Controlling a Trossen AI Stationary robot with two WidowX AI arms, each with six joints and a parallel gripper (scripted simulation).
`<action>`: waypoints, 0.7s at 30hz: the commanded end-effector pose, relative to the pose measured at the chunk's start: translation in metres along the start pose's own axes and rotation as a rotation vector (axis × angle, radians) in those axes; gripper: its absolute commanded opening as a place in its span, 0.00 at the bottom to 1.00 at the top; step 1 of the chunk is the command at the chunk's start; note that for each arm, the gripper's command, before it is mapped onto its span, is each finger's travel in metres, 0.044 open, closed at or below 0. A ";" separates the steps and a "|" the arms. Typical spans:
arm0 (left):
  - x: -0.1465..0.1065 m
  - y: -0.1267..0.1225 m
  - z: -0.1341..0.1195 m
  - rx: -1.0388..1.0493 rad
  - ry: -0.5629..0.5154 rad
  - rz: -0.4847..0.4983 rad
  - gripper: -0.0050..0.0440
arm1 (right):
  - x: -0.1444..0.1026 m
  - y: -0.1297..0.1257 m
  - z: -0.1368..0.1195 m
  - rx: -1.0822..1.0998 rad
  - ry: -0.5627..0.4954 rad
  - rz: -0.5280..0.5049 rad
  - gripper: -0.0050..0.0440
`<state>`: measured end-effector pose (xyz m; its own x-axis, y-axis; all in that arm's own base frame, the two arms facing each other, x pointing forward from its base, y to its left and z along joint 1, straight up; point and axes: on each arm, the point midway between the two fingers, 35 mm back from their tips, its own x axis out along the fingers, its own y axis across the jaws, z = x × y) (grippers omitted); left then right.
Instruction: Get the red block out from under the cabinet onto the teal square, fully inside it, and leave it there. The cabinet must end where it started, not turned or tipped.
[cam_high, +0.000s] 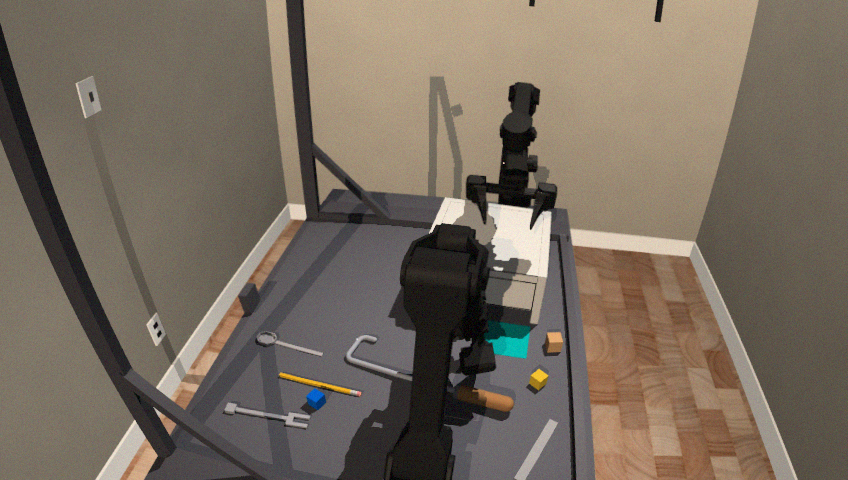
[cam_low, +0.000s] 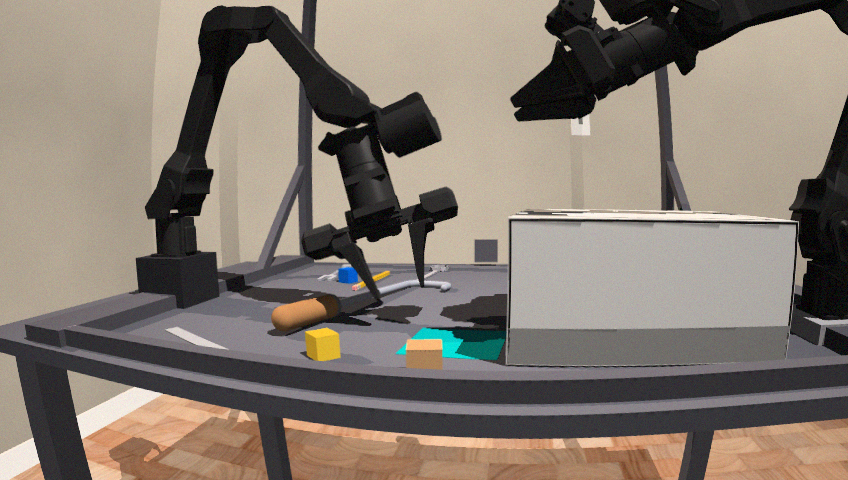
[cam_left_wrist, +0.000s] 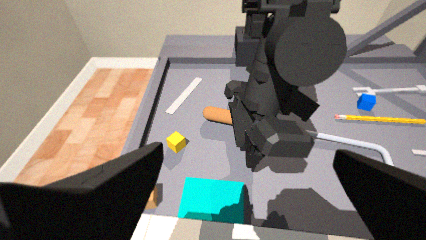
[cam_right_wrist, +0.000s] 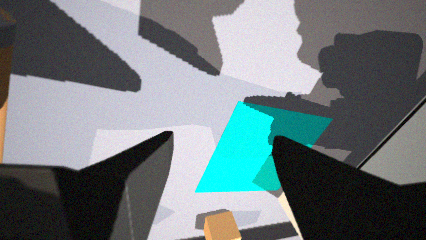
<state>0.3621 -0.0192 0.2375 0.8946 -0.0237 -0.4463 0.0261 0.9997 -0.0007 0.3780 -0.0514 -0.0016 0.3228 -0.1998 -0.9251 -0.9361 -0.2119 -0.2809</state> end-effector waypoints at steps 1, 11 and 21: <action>-0.004 0.000 0.011 0.002 -0.033 -0.004 1.00 | -0.018 0.011 -0.010 0.113 -0.068 0.016 0.61; -0.005 0.000 0.010 0.001 -0.031 -0.003 1.00 | -0.040 0.082 -0.024 0.389 -0.191 0.243 0.61; -0.005 0.000 0.010 0.001 -0.031 -0.003 1.00 | -0.023 0.110 -0.019 0.416 -0.195 0.341 0.58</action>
<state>0.3621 -0.0192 0.2376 0.8947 -0.0237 -0.4460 0.0261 0.9997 -0.0008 0.2713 -0.0872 0.0023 0.0000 0.0006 -1.0000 -0.9732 0.2300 0.0001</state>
